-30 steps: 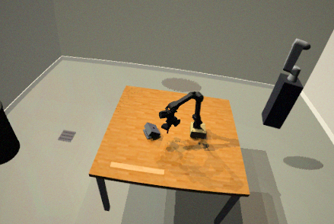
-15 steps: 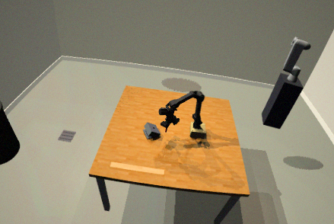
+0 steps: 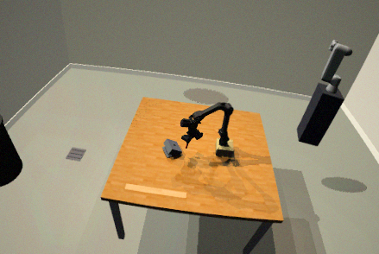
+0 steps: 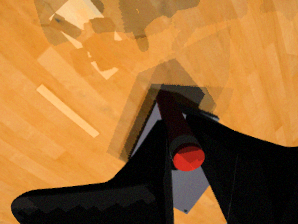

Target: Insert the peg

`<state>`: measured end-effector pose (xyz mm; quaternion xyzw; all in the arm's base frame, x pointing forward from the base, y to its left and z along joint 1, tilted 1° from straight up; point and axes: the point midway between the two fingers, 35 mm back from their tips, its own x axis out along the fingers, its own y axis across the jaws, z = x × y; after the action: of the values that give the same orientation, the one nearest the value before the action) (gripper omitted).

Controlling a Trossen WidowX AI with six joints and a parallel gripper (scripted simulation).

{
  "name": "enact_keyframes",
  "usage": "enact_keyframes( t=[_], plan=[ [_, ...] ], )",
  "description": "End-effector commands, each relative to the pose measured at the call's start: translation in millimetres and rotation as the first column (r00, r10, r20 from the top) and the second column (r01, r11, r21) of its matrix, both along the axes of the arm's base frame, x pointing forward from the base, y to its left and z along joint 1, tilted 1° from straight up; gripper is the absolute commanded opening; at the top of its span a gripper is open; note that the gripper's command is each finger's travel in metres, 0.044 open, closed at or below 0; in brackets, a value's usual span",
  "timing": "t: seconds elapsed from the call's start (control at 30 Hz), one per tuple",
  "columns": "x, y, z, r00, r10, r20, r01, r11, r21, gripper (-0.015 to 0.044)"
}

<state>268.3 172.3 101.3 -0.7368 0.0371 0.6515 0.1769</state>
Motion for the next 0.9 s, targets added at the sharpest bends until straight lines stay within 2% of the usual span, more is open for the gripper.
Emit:
enact_keyframes(
  t=[0.0,0.87],
  plan=[
    [3,-3,3,1.000,-0.002,0.018,0.001,1.000,0.022,0.0000],
    [24,-28,14,0.990,-0.042,0.131,0.026,0.992,0.121,0.0000]
  ],
)
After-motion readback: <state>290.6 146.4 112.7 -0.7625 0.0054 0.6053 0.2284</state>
